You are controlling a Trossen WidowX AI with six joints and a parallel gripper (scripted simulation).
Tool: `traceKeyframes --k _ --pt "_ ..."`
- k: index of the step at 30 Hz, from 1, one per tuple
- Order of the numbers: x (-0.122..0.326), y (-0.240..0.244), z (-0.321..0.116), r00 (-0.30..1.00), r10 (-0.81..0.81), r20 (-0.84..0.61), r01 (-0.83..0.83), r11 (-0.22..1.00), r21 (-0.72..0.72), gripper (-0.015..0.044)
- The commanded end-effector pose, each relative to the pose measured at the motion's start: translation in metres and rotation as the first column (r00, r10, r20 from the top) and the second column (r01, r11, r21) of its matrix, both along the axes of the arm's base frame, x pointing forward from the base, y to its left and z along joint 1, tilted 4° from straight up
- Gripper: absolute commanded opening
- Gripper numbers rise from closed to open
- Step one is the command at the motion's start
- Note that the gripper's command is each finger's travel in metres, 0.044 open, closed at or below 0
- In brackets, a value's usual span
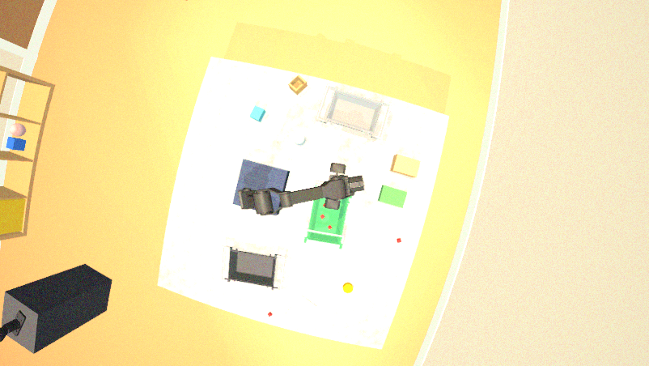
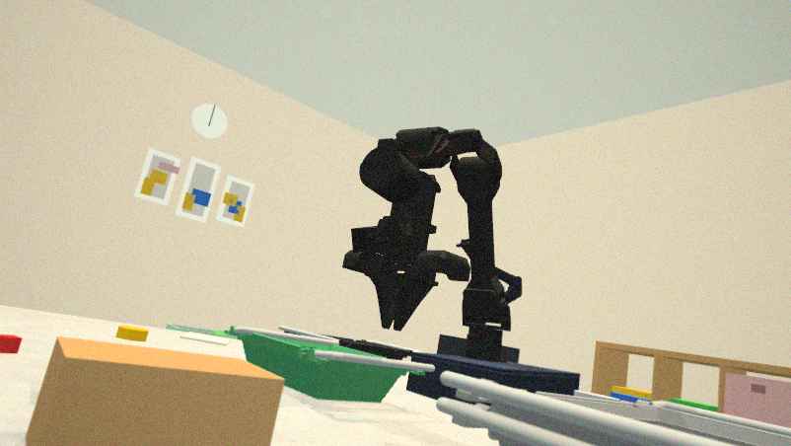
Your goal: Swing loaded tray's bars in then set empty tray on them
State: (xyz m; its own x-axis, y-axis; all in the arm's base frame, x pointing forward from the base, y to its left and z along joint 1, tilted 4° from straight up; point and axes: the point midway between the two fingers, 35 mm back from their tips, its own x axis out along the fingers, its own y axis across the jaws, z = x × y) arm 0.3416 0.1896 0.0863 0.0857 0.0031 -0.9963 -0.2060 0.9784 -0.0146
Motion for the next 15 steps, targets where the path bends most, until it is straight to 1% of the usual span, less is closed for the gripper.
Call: traceKeyframes --k 1,6,15 --pt "-0.002 0.002 -0.008 1.0 -0.026 0.002 0.026 1.0 -0.009 0.0088" --pt "0.0 0.002 -0.02 1.0 -0.026 0.002 0.026 1.0 -0.009 0.0088" --pt "0.003 0.001 -0.067 1.0 -0.026 0.002 0.026 1.0 -0.009 0.0088"
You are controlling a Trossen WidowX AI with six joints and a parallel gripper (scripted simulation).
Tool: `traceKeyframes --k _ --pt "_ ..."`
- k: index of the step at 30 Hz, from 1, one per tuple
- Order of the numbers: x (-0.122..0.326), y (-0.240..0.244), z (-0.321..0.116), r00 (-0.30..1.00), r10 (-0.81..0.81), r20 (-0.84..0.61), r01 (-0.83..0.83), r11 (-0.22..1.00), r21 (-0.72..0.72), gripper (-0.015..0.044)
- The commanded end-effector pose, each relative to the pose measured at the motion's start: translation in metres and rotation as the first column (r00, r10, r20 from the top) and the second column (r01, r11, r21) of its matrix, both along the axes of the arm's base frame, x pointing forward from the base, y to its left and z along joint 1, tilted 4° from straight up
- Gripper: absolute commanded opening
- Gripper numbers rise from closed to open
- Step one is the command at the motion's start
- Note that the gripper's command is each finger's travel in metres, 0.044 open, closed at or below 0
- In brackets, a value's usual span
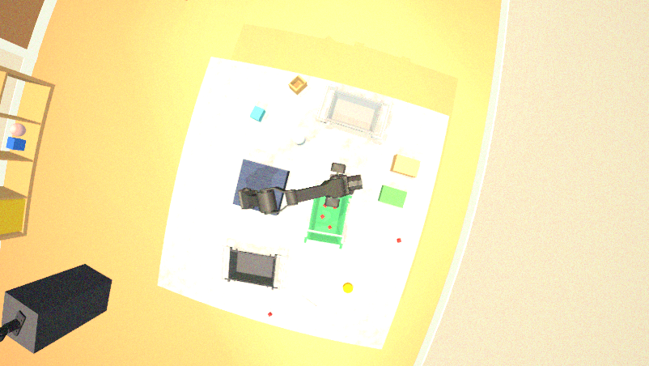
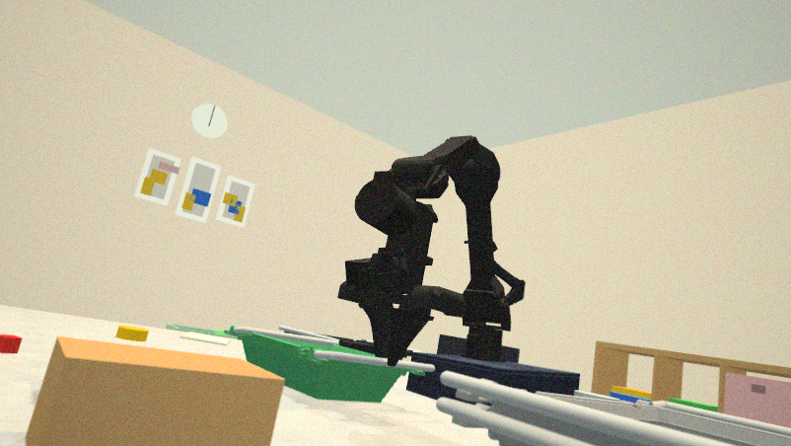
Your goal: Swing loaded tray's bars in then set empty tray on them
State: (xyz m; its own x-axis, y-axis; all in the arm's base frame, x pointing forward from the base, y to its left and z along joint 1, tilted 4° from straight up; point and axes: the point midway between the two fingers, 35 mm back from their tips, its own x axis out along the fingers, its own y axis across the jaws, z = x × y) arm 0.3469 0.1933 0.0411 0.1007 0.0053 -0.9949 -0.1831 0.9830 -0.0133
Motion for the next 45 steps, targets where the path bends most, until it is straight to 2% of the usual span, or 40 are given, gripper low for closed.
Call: traceKeyframes --k 1,11,26,34,40,45 --pt "-0.002 -0.003 -0.022 1.0 -0.003 -0.013 0.003 1.0 -0.013 0.0088" --pt "-0.002 -0.003 -0.022 1.0 -0.003 -0.013 0.003 1.0 -0.013 0.0088" --pt "0.001 -0.034 0.013 1.0 -0.003 -0.013 0.003 1.0 -0.016 0.0088" --pt "0.005 -0.055 0.011 1.0 -0.004 -0.012 0.003 1.0 -0.018 0.0088" --pt "0.01 -0.076 -0.006 1.0 -0.004 -0.012 0.003 1.0 -0.02 0.0088" --pt "0.011 -0.077 -0.001 1.0 -0.004 -0.012 0.003 1.0 -0.02 0.0088"
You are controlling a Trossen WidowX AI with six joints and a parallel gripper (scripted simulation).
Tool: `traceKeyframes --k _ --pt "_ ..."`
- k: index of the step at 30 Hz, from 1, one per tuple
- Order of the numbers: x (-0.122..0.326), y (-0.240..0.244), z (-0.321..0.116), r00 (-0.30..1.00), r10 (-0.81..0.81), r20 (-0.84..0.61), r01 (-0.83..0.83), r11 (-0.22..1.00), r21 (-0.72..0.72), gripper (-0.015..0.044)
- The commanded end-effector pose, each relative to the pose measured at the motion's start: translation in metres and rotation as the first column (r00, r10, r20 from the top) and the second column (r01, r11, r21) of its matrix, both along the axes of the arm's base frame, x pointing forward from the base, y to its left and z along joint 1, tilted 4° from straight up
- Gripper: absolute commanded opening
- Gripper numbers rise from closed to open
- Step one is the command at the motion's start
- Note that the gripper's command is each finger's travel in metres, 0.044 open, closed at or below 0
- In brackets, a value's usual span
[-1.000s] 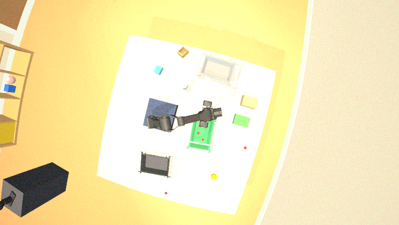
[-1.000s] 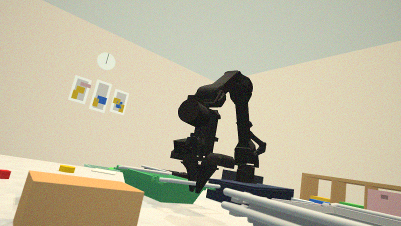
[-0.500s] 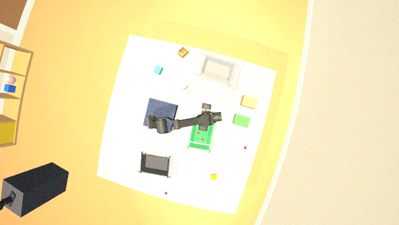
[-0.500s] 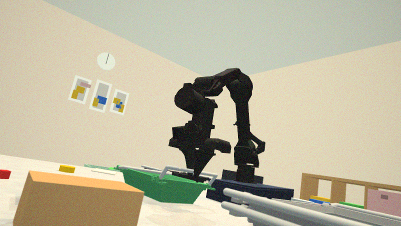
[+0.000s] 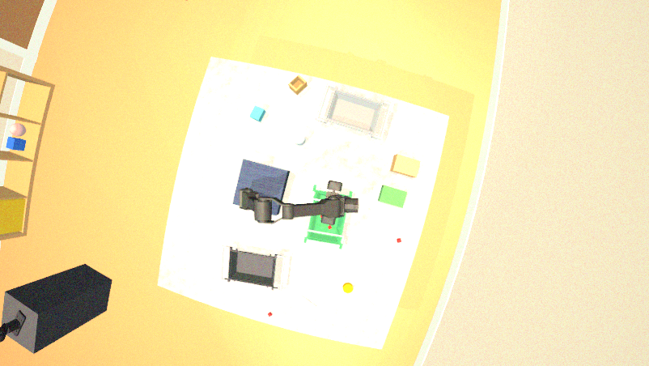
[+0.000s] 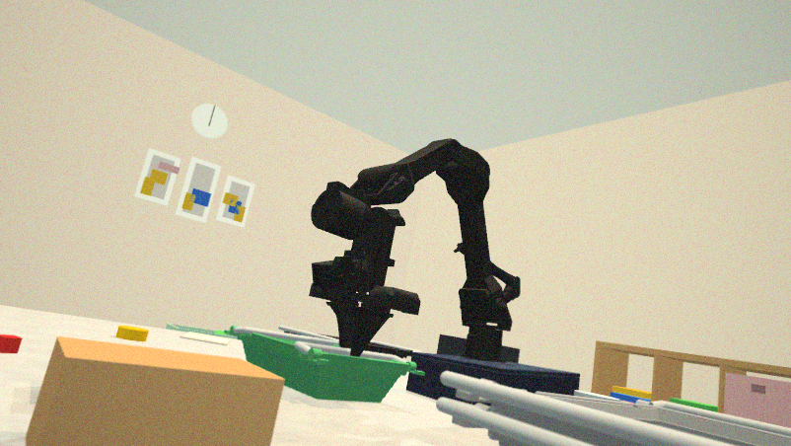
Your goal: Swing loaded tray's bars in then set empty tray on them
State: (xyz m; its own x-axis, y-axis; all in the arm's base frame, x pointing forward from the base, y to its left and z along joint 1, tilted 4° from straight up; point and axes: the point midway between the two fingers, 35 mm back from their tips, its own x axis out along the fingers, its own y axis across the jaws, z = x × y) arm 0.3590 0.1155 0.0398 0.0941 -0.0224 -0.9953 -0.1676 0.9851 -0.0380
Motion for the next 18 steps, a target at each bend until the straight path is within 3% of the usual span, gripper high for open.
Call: traceKeyframes --k 1,8,18 --pt "-0.001 0.002 0.005 1.0 0.012 -0.005 -0.012 1.0 0.007 0.0088" --pt "-0.004 0.006 0.042 1.0 0.012 -0.005 -0.012 1.0 0.007 0.0088" --pt "-0.004 0.005 0.034 1.0 0.017 -0.009 -0.017 1.0 0.0 0.0088"
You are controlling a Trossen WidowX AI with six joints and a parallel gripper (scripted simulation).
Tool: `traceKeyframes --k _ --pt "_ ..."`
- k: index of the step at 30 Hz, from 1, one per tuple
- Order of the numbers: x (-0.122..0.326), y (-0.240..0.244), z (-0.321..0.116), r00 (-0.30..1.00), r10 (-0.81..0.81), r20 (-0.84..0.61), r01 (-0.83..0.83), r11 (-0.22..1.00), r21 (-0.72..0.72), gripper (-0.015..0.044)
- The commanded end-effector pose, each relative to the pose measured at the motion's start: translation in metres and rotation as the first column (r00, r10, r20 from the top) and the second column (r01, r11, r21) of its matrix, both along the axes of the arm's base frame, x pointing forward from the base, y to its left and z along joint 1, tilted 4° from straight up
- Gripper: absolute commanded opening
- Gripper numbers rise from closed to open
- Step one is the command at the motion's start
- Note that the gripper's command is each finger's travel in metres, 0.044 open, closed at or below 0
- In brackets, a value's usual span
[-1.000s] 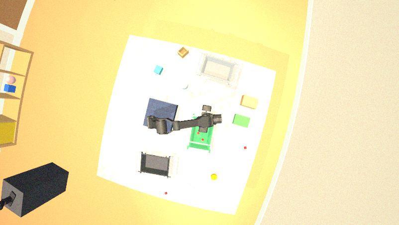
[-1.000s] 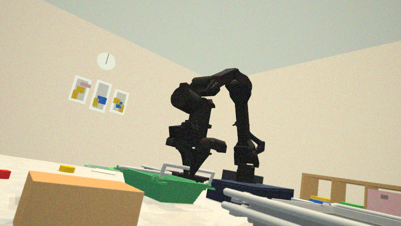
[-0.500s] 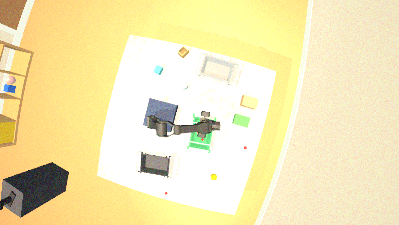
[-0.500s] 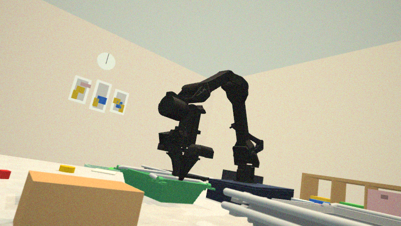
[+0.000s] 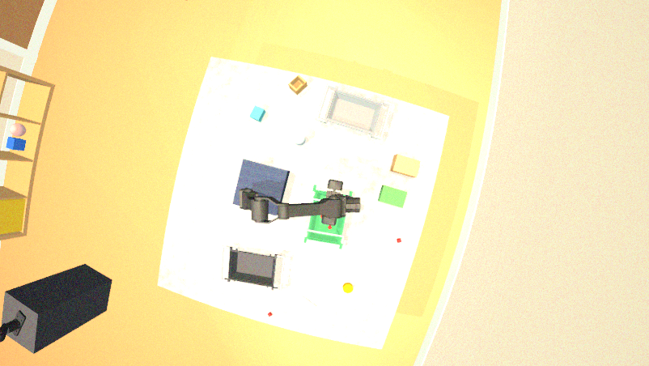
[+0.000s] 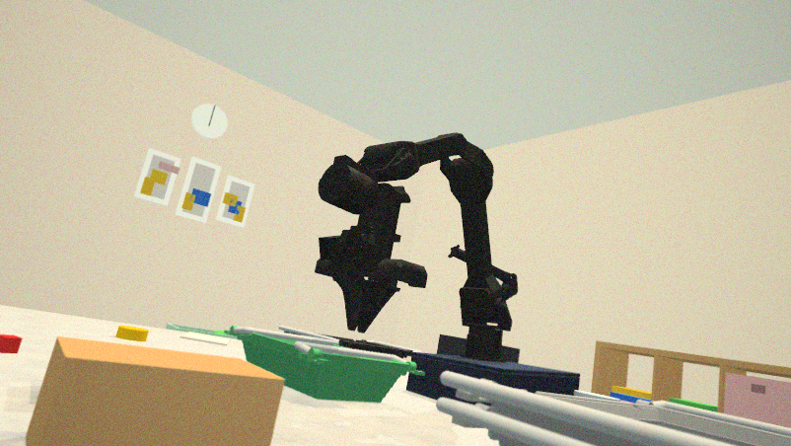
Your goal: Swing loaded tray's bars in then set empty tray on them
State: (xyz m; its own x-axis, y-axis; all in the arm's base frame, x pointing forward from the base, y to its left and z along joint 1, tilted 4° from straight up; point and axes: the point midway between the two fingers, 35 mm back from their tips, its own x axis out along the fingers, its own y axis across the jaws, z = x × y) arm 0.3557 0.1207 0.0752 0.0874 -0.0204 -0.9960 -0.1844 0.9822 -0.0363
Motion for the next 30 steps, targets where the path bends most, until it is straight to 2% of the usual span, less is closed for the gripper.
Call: traceKeyframes --k 1,14,17,18,30 --pt "-0.0002 0.0 -0.0018 1.0 0.001 -0.002 -0.001 1.0 -0.001 0.0088" --pt "-0.0002 0.0 -0.0018 1.0 0.001 -0.002 -0.001 1.0 -0.001 0.0088" --pt "-0.0002 0.0 -0.0018 1.0 0.001 -0.002 -0.001 1.0 -0.001 0.0009" --pt "-0.0002 0.0 -0.0018 1.0 0.001 -0.002 -0.001 1.0 -0.001 0.0" --pt "0.0001 0.0 -0.0004 1.0 0.0 0.0 0.0 1.0 0.0 0.0"
